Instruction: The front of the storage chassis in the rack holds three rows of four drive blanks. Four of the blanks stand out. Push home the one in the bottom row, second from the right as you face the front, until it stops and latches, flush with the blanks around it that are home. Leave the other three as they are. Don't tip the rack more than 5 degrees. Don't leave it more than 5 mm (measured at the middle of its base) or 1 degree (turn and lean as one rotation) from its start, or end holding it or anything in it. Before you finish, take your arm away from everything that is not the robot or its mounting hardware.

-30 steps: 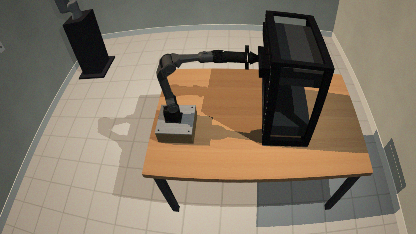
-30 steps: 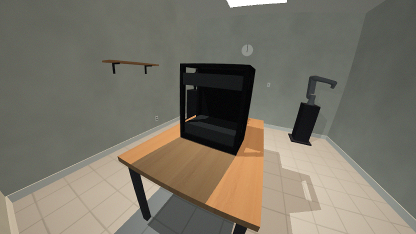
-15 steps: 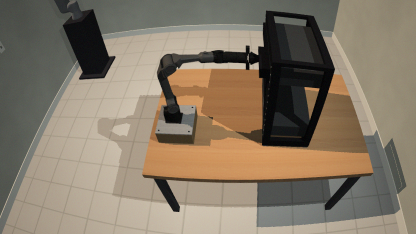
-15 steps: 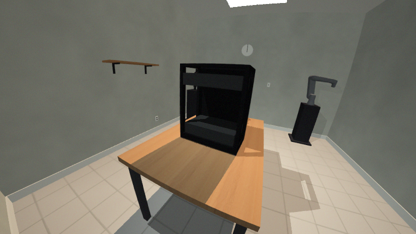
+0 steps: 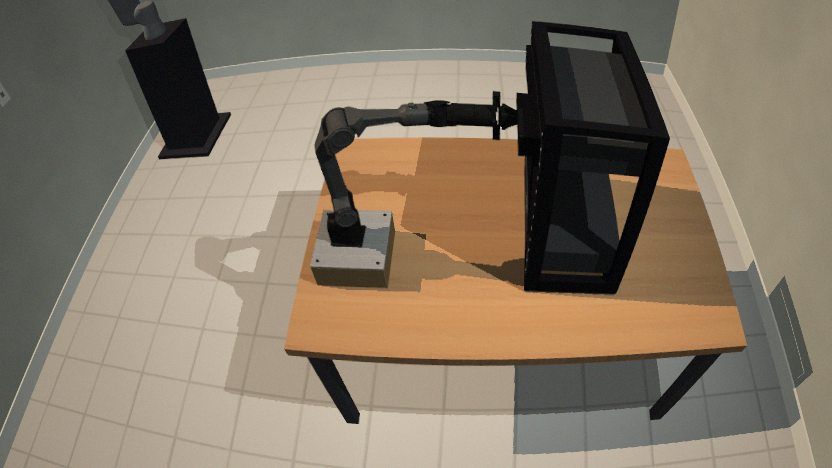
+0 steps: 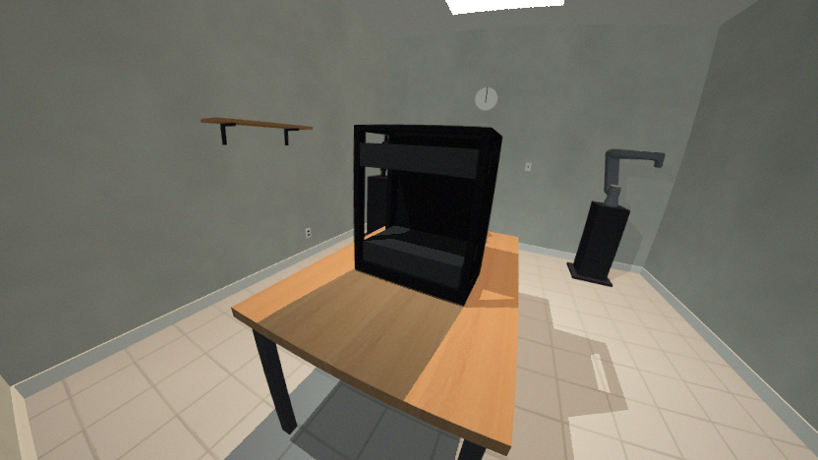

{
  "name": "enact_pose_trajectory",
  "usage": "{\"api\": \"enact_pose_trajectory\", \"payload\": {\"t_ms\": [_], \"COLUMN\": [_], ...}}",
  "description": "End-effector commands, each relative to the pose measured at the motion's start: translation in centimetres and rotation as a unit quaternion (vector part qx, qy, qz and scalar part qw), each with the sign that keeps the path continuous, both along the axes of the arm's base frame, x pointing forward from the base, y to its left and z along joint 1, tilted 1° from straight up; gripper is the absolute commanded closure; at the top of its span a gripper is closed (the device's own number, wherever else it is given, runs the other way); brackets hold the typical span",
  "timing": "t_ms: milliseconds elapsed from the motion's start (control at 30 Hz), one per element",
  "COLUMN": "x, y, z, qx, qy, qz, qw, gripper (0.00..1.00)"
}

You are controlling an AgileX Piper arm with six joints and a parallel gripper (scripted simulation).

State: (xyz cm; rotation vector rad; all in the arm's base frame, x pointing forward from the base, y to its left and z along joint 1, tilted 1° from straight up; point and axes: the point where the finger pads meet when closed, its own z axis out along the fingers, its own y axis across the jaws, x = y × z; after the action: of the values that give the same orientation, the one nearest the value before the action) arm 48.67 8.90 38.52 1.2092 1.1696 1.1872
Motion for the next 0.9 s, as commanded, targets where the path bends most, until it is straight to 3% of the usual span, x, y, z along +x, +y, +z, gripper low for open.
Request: {"api": "enact_pose_trajectory", "payload": {"t_ms": [0, 867], "x": [0.27, 0.77], "y": [0.05, 0.04], "z": [-0.44, -0.59], "qx": [-0.001, -0.001], "qy": [0.005, 0.005], "qz": [0.001, 0.001], "qw": [1.000, 1.000], "gripper": [1.00, 1.00]}}
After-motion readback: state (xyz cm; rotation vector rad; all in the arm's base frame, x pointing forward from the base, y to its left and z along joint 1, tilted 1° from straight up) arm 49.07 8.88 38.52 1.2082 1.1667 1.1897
